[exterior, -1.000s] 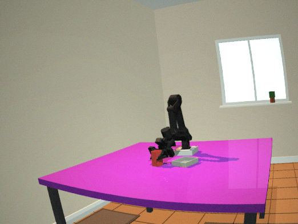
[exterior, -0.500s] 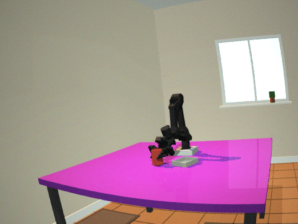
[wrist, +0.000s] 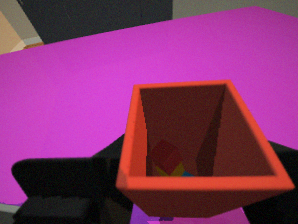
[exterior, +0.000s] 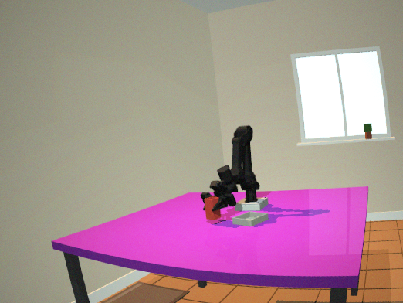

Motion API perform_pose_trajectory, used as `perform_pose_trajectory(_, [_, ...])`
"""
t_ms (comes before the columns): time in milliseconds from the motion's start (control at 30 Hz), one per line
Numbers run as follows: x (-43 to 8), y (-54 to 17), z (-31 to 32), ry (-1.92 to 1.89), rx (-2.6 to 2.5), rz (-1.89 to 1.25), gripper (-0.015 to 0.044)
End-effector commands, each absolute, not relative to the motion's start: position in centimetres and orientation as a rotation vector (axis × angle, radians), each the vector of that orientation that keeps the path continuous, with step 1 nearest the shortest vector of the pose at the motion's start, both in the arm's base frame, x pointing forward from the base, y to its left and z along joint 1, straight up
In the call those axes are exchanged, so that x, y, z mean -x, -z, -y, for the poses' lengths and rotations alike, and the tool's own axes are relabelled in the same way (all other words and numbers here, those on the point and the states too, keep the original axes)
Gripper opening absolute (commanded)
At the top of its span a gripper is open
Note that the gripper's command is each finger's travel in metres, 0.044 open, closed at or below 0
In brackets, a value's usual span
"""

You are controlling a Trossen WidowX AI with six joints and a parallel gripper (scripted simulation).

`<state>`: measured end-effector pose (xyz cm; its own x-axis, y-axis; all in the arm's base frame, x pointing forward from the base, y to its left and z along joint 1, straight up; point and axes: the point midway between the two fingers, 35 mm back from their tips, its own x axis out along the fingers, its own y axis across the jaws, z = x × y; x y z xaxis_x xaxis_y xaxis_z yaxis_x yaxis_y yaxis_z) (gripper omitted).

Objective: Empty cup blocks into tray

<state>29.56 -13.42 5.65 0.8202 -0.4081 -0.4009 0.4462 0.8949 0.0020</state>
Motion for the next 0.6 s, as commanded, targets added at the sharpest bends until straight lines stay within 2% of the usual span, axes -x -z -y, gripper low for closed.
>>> perform_pose_trajectory(0, [-29.8, -6.8, 13.5, 0.457, -0.091, -0.386, 0.0])
perform_pose_trajectory(567, [-30.0, -8.6, 13.7, 0.457, -0.091, -0.385, 0.0])
